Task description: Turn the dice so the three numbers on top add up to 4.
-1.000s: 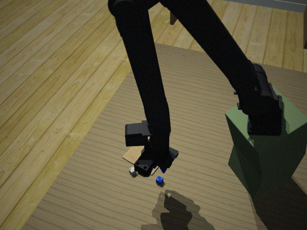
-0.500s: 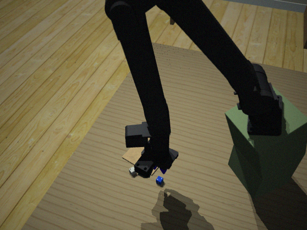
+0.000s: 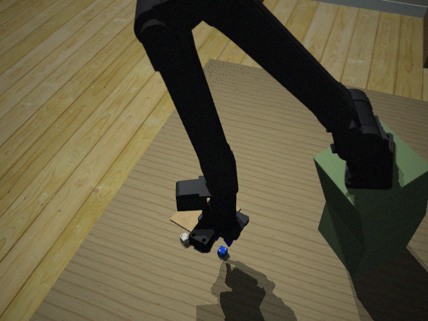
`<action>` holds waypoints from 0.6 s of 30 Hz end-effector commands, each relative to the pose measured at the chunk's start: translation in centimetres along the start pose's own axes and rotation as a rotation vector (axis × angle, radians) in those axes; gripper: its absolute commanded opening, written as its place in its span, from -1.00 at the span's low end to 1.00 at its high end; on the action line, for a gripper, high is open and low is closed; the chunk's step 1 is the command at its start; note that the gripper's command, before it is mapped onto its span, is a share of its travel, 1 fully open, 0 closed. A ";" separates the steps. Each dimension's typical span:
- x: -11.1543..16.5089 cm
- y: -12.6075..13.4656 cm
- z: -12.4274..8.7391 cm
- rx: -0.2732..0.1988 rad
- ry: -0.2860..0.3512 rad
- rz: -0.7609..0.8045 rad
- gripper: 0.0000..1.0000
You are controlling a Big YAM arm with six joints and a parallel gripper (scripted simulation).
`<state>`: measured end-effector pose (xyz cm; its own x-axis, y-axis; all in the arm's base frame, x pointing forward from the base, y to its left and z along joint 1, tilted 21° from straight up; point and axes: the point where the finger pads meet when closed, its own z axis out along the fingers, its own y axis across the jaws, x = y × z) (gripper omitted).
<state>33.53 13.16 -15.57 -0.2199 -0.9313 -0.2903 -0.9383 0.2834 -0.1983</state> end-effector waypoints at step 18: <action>-0.6 -0.3 2.7 0.013 -0.011 0.000 -0.32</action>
<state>34.36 13.68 -17.61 -0.2177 -0.9311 -0.2926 -0.9374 0.2829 -0.2029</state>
